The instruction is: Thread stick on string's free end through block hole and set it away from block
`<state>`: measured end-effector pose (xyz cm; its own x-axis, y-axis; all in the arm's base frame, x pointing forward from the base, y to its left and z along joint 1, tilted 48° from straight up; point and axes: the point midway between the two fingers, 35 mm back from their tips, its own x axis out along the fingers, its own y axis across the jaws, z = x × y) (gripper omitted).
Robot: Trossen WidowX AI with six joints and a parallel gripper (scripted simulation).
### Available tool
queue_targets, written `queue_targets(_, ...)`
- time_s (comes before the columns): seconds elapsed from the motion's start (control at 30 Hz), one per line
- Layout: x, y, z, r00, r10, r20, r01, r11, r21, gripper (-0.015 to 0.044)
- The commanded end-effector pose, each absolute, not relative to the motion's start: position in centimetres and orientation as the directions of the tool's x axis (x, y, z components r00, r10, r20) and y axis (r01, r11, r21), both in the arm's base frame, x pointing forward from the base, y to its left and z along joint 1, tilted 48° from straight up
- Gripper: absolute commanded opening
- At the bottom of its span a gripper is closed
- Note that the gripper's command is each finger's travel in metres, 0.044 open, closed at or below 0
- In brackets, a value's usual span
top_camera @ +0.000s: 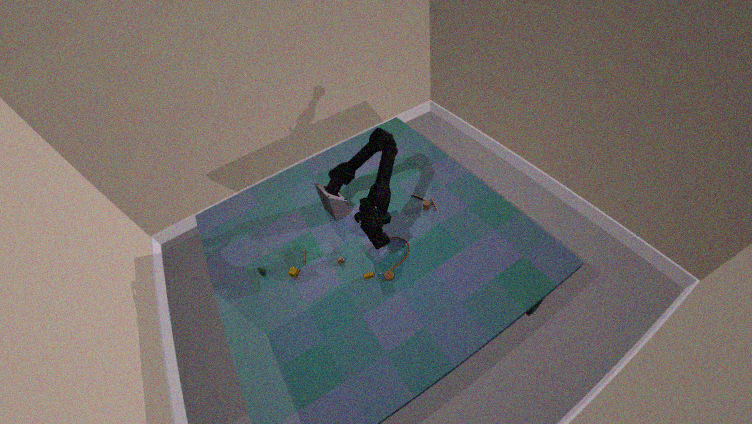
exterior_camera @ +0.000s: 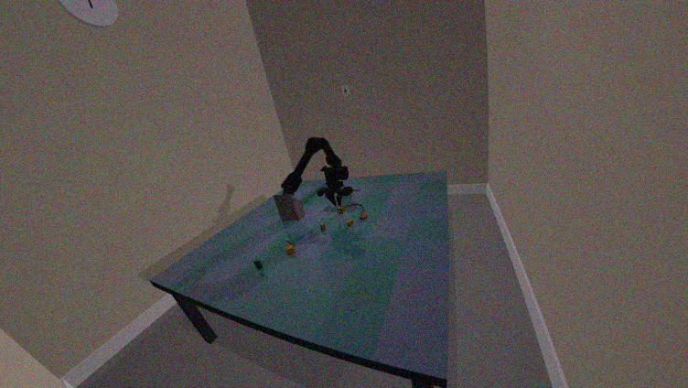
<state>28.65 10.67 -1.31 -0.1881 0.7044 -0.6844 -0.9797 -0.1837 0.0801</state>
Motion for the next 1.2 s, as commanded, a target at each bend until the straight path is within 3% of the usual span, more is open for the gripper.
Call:
queue_targets(0.0, 28.5, 11.1, -1.7, -0.186, 0.709, -0.681, -0.981, -0.178, 0.082, 0.0120)
queue_targets(0.87, 27.5, 13.9, -4.2, -0.188, 0.712, -0.676, -0.980, -0.180, 0.083, 0.0120)
queue_targets(1.03, 27.5, 13.8, -4.1, -0.191, 0.708, -0.680, -0.979, -0.186, 0.082, 0.0000)
queue_targets(1.17, 27.5, 13.8, -4.1, -0.191, 0.708, -0.680, -0.979, -0.186, 0.082, 0.0000)
